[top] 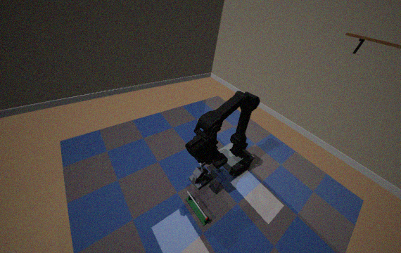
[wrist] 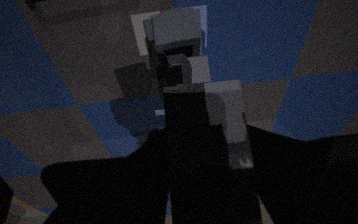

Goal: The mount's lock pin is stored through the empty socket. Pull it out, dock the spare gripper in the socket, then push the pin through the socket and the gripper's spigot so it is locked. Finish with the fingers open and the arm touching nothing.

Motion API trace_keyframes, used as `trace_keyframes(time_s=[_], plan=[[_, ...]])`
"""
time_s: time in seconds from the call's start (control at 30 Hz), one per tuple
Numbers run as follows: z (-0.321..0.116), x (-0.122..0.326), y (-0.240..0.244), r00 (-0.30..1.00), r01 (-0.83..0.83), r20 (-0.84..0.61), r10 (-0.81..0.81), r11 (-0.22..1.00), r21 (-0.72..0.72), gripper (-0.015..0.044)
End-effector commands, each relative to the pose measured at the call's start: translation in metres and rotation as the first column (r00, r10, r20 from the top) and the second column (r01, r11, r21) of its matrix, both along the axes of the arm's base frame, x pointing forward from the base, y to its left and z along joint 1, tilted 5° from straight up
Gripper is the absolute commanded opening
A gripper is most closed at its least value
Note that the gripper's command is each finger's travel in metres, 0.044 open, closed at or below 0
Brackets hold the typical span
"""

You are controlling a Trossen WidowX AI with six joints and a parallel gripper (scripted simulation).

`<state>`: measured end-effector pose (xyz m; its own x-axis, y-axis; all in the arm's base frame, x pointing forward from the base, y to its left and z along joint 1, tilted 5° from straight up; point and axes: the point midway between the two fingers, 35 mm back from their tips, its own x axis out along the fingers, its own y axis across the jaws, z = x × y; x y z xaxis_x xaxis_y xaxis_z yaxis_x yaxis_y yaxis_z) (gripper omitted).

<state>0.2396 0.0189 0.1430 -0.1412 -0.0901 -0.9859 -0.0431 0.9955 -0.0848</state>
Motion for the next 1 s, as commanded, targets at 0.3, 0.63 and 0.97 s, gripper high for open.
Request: trace_keyframes(time_s=[0.3, 0.63, 0.97], plan=[[0.008, -0.016, 0.005, 0.994, -0.028, -0.105, 0.026, 0.999, -0.018, 0.0], [-0.002, -0.005, 0.004, 0.988, -0.056, -0.141, 0.059, 0.998, 0.021, 0.0], [-0.012, 0.002, 0.004, 0.988, -0.06, -0.143, 0.063, 0.998, 0.023, 0.0]])
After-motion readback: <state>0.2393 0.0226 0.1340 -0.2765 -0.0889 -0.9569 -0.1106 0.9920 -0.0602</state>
